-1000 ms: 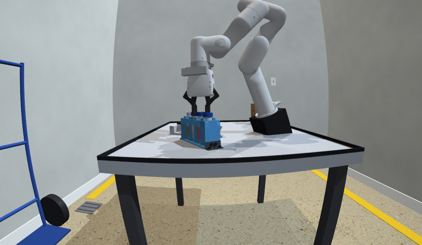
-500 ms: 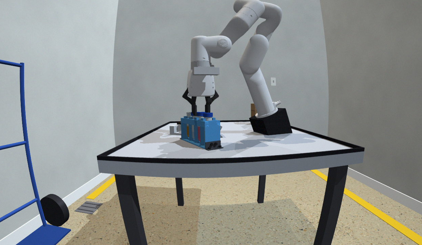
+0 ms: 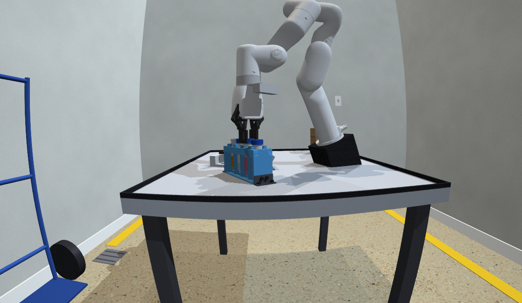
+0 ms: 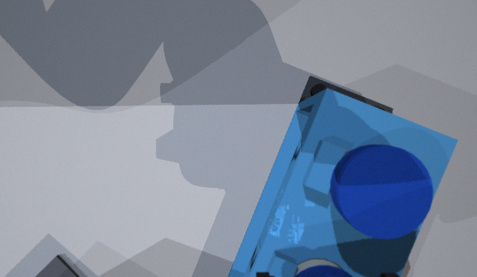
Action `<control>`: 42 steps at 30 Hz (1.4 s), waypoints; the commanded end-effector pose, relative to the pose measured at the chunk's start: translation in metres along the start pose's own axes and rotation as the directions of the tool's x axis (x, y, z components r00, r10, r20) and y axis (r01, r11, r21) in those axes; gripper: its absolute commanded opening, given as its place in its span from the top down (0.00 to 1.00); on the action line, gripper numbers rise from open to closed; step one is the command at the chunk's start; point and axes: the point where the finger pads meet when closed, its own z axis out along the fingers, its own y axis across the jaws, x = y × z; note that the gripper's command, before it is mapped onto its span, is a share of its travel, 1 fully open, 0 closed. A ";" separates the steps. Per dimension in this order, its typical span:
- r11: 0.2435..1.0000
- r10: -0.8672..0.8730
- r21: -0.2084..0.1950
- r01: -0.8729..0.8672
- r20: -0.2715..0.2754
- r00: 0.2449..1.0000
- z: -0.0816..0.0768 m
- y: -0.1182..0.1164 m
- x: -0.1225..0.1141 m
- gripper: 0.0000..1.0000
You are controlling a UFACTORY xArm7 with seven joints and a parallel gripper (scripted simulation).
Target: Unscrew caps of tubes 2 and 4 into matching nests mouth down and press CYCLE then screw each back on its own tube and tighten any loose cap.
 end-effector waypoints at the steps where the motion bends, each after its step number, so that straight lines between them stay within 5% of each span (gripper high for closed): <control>1: 0.961 -0.275 -0.022 0.274 -0.017 0.961 -0.001 0.001 0.000 0.54; 12: 0.920 -0.391 -0.025 0.391 -0.016 0.920 -0.001 0.001 0.000 0.54; 13: 0.920 -0.391 -0.025 0.391 -0.016 0.920 -0.001 0.001 0.000 1.00; 27: 0.920 -0.391 -0.025 0.391 -0.016 0.920 -0.001 0.001 0.000 1.00; 34: 0.998 -0.052 -0.018 0.052 -0.024 0.998 -0.001 0.001 0.000 1.00; 42: 0.973 0.230 -0.011 -0.230 -0.029 0.973 -0.001 0.001 0.000 1.00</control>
